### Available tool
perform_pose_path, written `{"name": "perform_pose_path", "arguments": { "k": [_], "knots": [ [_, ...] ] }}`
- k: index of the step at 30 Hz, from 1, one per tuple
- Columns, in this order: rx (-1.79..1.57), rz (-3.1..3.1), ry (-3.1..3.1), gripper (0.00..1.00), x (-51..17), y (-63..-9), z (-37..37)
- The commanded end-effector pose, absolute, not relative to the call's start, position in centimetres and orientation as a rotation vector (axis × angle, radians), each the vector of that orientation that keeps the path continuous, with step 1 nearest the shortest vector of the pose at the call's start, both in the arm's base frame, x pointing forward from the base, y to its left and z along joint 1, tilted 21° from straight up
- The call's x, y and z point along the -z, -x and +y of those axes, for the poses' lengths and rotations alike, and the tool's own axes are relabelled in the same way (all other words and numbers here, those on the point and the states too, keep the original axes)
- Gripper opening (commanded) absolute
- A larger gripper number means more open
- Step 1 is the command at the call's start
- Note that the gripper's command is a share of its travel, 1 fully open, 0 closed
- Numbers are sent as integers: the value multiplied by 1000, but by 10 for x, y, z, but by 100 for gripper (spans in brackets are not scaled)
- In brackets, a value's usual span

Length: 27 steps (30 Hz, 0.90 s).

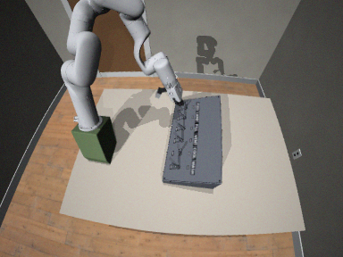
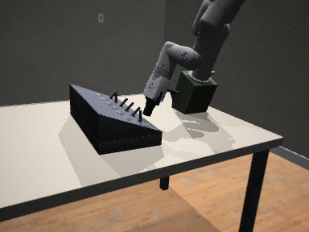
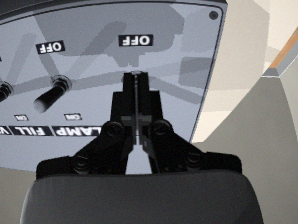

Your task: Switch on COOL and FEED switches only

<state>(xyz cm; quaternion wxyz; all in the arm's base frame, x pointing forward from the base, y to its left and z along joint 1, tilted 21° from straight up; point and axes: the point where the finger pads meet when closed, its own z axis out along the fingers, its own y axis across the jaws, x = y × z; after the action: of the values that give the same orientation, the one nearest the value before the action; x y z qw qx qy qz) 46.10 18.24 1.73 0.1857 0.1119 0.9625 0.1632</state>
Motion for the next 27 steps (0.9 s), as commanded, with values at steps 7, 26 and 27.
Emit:
{"name": "perform_pose_path", "arguments": {
  "k": [7,26,27],
  "knots": [
    [-461,2707,-317,0,-15,-453,185],
    [-461,2707,-317,0,-39,-442,177],
    [-461,2707,-317,0,-42,-441,176]
  ]
}}
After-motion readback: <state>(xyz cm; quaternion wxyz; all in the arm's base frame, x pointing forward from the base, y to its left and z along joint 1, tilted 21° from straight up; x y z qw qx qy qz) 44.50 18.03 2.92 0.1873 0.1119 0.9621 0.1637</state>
